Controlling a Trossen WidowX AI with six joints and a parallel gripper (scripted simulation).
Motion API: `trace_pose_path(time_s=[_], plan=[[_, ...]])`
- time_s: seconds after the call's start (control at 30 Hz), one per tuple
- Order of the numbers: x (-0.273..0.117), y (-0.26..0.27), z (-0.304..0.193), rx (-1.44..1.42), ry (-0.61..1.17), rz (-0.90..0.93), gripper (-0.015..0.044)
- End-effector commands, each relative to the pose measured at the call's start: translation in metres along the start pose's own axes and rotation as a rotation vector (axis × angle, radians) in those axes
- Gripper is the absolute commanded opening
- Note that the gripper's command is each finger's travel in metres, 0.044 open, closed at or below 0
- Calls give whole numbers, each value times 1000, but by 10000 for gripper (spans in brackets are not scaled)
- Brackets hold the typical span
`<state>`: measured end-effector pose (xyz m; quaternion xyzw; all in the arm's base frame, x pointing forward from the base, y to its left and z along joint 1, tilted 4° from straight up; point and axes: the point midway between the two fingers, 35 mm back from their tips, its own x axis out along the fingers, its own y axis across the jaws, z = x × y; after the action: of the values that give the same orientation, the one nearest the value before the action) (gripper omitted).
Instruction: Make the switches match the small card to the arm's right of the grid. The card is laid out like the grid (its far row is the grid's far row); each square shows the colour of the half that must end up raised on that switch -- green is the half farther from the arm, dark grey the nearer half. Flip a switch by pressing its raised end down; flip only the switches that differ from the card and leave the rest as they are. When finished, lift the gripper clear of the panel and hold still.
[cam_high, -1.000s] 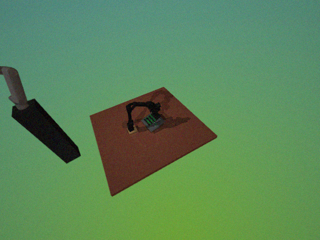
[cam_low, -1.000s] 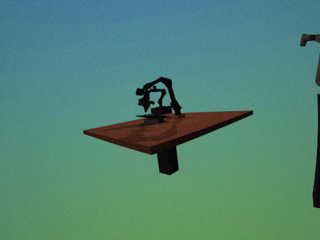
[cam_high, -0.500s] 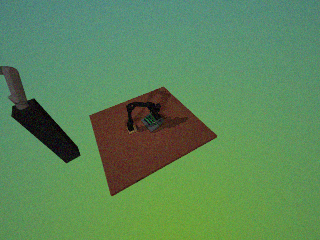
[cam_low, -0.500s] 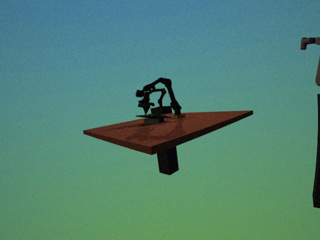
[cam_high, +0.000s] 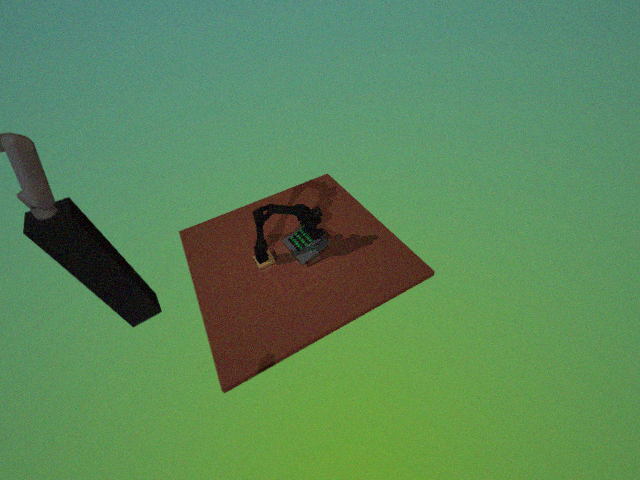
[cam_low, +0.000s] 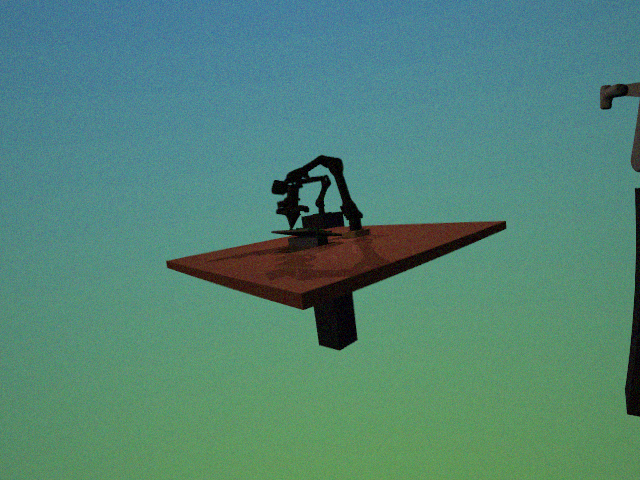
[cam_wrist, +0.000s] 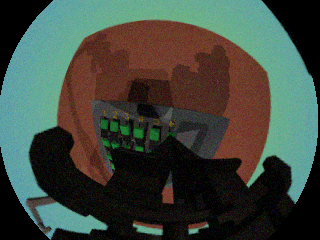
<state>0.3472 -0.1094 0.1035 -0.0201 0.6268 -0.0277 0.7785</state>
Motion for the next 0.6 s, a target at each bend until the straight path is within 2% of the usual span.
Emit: trace_pose_path(time_s=[0.0, 0.57], plan=[[0, -1, 0, -1, -1, -4, 0], [3, -1, 0, -1, -1, -4, 0]])
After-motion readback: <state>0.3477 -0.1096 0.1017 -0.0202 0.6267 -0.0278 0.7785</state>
